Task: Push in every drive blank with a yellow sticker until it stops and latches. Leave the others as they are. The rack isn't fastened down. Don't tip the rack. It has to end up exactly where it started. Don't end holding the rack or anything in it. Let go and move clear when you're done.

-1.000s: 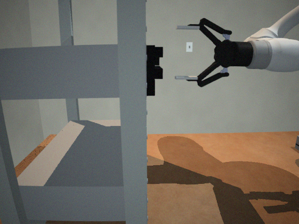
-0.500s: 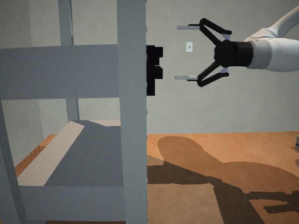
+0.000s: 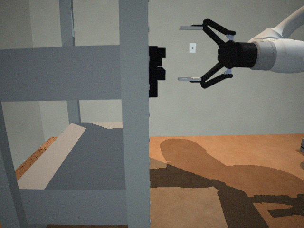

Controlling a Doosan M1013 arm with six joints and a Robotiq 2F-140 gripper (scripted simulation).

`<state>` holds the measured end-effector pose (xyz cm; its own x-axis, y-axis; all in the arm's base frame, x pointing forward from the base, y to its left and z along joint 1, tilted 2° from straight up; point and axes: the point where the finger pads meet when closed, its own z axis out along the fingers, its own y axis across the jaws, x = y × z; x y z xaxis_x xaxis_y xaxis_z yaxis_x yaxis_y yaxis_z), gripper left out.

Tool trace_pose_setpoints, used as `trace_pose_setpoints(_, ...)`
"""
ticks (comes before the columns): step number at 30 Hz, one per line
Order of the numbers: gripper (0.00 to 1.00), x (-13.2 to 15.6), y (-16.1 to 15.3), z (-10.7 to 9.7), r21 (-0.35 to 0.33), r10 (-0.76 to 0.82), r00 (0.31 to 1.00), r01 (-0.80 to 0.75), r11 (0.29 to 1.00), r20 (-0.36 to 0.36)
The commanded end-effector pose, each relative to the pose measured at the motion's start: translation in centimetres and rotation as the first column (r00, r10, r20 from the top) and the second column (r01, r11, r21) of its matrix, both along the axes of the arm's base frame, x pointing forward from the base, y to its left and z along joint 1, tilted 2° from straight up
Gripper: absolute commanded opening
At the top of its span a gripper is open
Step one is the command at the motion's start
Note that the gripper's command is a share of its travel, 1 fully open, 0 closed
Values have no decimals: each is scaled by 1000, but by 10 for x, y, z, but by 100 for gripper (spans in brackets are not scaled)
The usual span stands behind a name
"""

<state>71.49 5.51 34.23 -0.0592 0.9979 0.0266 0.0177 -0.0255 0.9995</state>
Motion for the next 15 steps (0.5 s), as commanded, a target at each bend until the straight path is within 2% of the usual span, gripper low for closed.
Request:
trace_pose_setpoints(1, 100, 0, 0, 0, 0, 0, 1000, 0, 1000, 0)
trace_pose_setpoints(9, 100, 0, -3, -1, 0, 0, 1000, 0, 1000, 0)
trace_pose_setpoints(15, 100, 1, -25, -10, 0, 0, 1000, 0, 1000, 0)
